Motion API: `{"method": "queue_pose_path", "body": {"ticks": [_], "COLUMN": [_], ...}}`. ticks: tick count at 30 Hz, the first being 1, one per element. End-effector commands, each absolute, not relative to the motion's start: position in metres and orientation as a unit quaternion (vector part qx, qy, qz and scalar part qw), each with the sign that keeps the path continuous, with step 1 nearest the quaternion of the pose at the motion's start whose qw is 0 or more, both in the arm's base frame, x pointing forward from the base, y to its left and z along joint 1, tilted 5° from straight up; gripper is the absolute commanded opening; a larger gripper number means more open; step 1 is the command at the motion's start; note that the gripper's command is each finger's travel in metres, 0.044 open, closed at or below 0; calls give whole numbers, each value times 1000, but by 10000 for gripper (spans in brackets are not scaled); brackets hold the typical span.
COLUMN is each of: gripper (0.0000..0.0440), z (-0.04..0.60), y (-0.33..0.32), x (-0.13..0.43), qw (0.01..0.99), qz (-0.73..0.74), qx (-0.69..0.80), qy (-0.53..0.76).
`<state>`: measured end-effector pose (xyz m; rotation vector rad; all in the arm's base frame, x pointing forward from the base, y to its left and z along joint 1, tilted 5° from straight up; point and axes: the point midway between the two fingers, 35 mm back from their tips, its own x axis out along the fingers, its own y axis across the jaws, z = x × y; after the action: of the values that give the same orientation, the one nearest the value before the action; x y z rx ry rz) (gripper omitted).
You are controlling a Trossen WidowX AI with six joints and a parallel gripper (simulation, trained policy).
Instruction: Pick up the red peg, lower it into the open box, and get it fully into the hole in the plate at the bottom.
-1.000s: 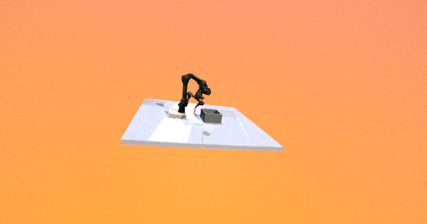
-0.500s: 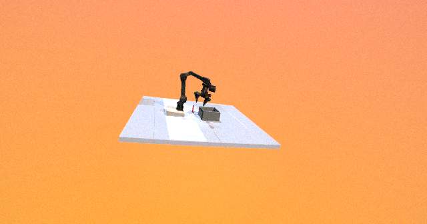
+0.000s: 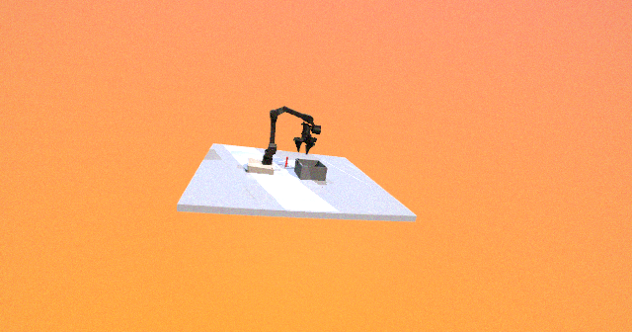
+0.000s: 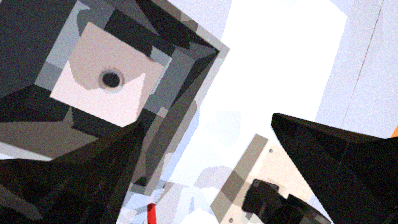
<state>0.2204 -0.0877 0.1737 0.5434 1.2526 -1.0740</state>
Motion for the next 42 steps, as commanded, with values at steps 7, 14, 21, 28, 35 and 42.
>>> {"method": "queue_pose_path", "body": {"ticks": [7, 14, 21, 28, 35, 42], "gripper": [440, 440, 440, 440, 440, 440], "z": [163, 150, 135, 115, 90, 58], "y": [-17, 30, 64, 85, 94, 96], "x": [229, 218, 203, 195, 193, 193], "qw": [650, 638, 629, 633, 645, 659], "qz": [-422, -404, -396, -387, -377, -368], "qx": [239, 232, 222, 211, 199, 192], "qy": [586, 613, 631, 637, 634, 628]}}
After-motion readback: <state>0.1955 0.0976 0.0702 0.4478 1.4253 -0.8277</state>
